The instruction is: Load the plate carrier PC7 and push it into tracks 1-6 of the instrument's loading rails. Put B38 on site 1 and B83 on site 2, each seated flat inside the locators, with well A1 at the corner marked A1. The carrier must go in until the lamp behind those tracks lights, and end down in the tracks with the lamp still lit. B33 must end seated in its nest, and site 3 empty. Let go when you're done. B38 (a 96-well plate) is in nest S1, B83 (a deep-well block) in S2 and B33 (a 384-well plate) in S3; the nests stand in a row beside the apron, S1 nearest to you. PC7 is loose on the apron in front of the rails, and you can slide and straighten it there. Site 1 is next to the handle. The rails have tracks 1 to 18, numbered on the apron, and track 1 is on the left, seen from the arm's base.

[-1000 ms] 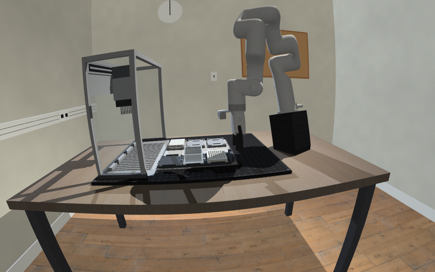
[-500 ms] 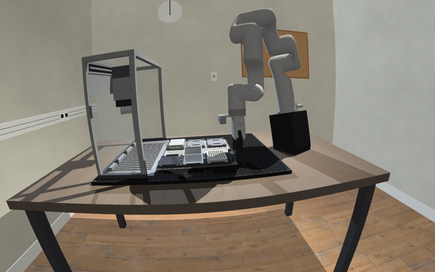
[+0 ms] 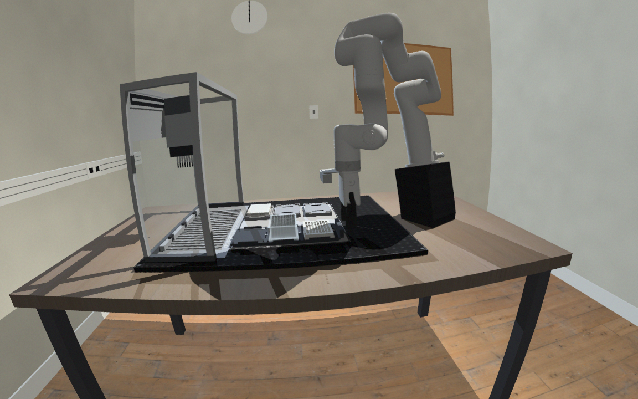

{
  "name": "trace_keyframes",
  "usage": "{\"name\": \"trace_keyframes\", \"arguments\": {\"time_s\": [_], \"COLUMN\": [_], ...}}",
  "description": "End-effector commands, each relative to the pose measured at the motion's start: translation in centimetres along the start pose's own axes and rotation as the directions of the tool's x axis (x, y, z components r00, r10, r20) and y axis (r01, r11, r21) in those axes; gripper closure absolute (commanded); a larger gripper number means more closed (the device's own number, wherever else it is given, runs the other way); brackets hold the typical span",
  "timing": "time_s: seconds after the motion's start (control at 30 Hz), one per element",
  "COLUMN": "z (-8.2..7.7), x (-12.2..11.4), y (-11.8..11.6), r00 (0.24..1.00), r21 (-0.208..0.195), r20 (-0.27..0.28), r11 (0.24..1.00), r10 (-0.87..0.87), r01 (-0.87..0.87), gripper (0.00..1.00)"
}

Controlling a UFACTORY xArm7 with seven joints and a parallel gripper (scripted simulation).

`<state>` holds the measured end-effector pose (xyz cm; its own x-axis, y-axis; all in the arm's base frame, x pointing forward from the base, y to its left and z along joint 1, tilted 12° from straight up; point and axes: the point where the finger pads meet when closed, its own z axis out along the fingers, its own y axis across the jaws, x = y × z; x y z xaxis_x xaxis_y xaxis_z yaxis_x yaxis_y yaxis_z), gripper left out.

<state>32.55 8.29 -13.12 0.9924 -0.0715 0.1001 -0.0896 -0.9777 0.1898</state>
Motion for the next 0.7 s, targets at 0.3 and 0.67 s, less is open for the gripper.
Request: {"name": "trace_keyframes", "arguments": {"time_s": [0.3, 0.67], "z": [0.9, 1.5], "x": [0.1, 0.1], "y": [-0.1, -0.1], "r00": [1.0, 1.0], "r21": [0.002, 0.002], "r20": [-0.002, -0.002], "r11": [1.0, 1.0], "r10": [0.0, 0.0], "r01": [0.0, 0.0], "gripper": [0.18, 0.18]}}
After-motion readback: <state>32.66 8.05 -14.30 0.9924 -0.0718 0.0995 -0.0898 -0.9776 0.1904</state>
